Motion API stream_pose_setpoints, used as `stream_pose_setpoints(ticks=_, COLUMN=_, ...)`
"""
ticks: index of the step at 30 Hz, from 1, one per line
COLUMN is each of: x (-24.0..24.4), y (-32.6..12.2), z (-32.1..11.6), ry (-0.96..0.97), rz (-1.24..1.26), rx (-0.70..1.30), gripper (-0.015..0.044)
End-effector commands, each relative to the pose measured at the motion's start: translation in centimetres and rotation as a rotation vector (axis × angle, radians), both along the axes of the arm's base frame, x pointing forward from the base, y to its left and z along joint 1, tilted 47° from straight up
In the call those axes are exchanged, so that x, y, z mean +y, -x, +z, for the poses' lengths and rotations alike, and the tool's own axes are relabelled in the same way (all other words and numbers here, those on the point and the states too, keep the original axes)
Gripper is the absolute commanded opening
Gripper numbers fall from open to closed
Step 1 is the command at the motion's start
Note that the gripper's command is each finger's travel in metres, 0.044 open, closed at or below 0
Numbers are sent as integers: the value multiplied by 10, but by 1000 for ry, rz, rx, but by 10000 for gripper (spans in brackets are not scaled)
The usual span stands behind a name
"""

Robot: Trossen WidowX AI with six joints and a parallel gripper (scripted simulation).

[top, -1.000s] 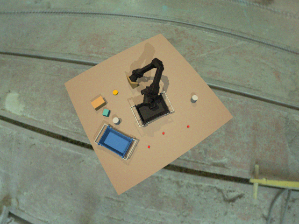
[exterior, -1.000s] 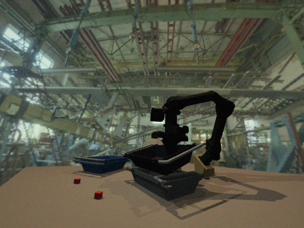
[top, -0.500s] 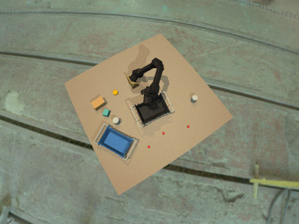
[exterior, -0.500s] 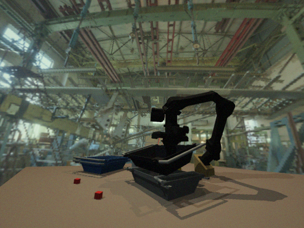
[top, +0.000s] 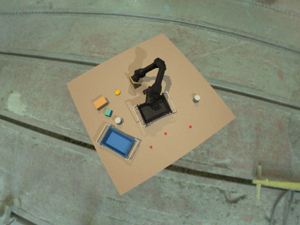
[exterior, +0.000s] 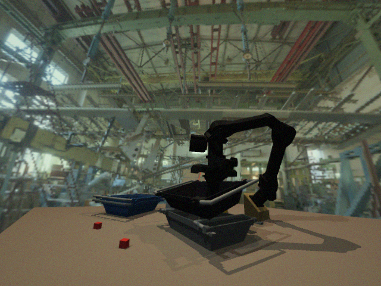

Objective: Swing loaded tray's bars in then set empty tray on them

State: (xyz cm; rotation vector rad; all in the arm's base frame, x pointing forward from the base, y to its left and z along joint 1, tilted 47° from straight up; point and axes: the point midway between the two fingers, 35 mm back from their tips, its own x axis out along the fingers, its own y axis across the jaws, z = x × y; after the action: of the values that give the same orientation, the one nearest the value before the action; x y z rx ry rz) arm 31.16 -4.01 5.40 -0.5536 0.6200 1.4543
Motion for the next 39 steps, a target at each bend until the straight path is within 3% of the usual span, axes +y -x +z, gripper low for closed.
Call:
stream_pose_setpoints(ticks=1, x=6, y=3, z=-1, ry=-5, rz=17, rx=14, gripper=0)
stream_pose_setpoints(ticks=39, x=12, y=7, z=-5, ry=-5, rz=17, rx=14, gripper=0)
